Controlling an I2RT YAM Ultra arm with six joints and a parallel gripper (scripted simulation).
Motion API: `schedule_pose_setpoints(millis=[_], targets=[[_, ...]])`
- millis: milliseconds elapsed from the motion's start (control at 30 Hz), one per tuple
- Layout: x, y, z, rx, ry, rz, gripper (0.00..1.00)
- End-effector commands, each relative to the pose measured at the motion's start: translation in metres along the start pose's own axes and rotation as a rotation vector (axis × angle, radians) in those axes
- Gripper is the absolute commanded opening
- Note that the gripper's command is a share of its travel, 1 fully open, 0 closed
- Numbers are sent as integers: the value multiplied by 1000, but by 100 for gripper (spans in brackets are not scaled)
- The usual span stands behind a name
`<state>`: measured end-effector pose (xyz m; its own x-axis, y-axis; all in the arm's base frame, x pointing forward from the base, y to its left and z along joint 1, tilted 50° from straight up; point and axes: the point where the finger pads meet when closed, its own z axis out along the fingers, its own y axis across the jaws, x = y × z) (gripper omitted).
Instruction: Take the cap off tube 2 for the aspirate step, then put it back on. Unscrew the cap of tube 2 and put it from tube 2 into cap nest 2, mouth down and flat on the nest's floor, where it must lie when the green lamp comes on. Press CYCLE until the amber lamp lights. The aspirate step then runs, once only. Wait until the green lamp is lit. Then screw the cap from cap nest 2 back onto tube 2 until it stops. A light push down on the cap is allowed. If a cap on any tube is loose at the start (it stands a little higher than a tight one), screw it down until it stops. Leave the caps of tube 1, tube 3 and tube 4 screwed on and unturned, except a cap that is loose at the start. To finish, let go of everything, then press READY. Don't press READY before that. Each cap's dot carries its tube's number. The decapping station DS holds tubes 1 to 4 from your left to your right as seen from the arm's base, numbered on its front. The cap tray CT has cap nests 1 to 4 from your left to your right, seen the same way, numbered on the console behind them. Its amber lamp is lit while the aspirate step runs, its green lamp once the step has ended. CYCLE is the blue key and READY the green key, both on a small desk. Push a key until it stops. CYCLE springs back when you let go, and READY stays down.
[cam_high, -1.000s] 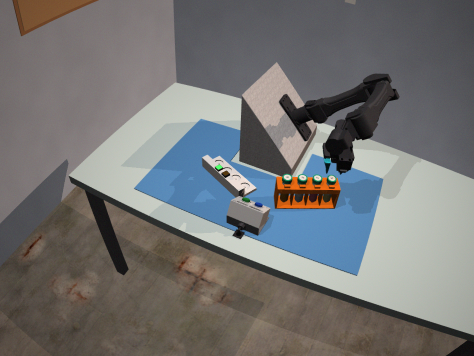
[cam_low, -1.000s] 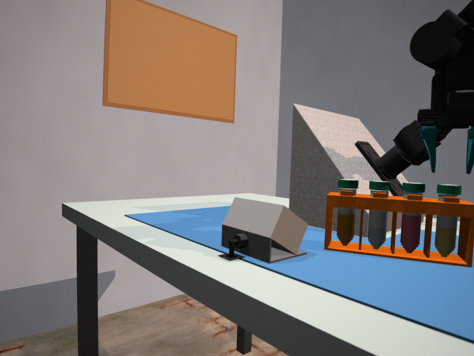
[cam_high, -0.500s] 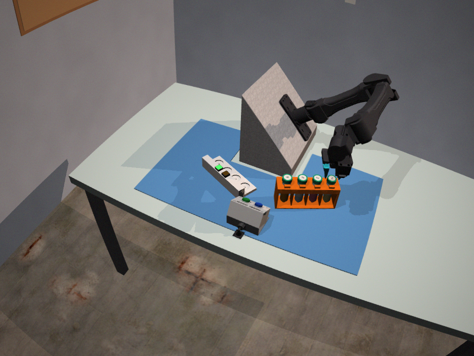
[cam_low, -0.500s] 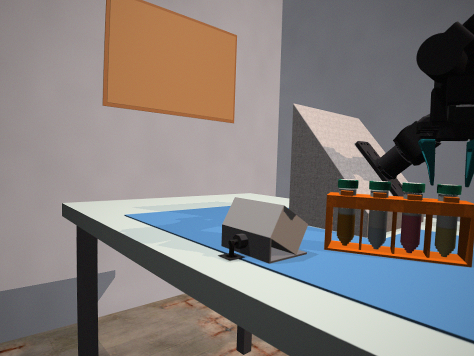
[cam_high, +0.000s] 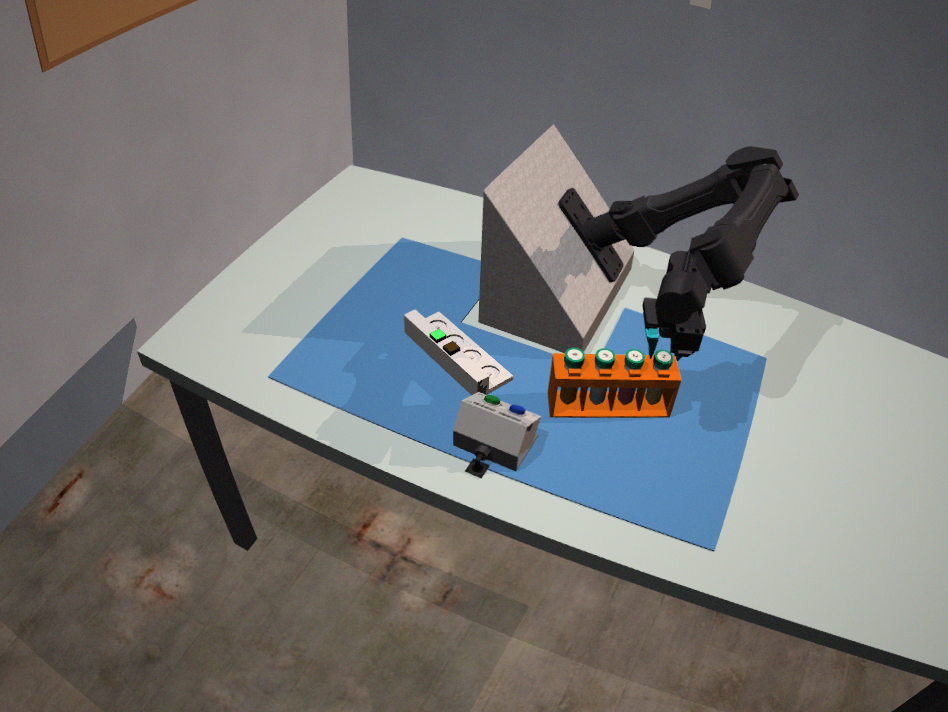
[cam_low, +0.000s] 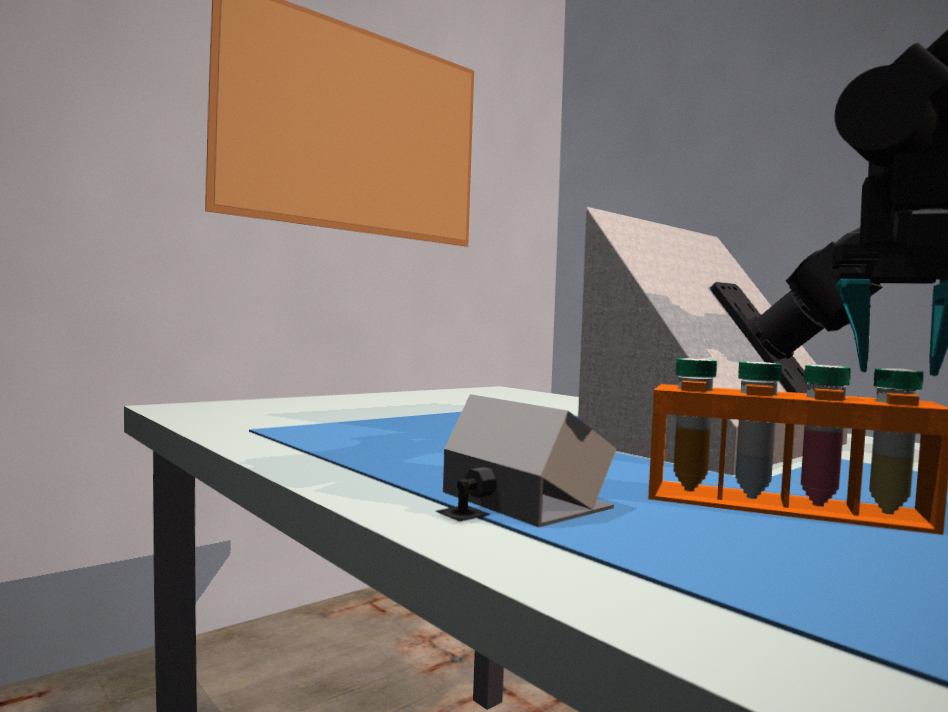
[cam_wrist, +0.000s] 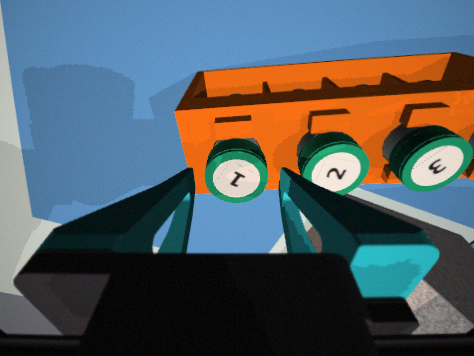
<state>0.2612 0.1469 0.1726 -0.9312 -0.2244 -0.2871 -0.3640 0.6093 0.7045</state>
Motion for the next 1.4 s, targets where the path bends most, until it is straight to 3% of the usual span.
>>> schedule_pose_setpoints(millis=[0,700,733,1200,1367], targets=[[-3,-1,-1,4,-13,-4,49],[-5,-1,6,4,-13,-4,49],[-5,-1,6,4,-13,-4,0],[-5,-1,6,4,-13,-4,0],[-5,-1,6,3,-13,96,0]])
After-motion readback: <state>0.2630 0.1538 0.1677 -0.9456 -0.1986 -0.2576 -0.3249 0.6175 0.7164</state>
